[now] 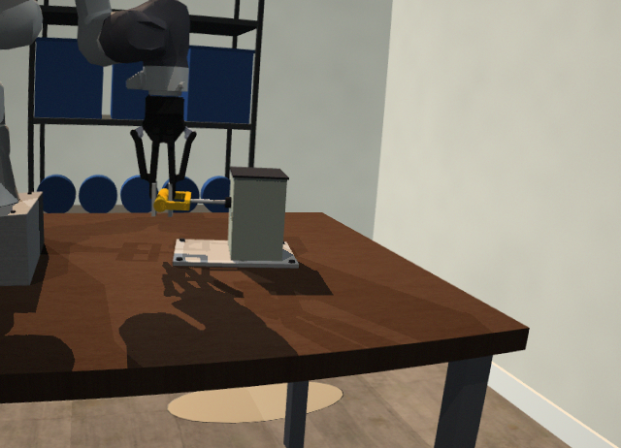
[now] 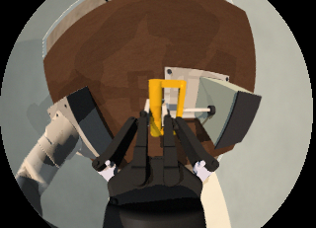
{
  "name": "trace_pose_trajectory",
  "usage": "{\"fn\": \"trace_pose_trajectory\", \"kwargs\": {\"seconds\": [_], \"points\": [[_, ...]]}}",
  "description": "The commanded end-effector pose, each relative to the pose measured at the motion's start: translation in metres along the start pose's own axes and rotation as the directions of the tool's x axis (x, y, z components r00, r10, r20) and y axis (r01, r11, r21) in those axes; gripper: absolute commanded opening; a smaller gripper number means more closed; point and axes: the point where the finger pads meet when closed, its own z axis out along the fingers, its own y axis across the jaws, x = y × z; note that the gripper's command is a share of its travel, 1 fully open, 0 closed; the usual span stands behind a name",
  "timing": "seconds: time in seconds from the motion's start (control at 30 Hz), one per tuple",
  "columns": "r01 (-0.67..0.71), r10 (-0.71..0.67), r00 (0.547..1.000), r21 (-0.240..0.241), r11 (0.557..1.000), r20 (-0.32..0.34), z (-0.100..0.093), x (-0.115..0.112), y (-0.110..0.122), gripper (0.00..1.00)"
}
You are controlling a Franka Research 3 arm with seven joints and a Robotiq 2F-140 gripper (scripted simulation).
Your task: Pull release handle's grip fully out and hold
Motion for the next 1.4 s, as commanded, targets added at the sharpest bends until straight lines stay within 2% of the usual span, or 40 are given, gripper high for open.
{"fn": "trace_pose_trajectory", "kwargs": {"seconds": [0.0, 1.37], "points": [[0.003, -0.003, 1.0, 0.008, 1.0, 0.002, 0.0008, 0.0003, -0.0049, 0.0], [0.003, -0.003, 1.0, 0.008, 1.0, 0.002, 0.0007, 0.0003, -0.0105, 0.0]]}}
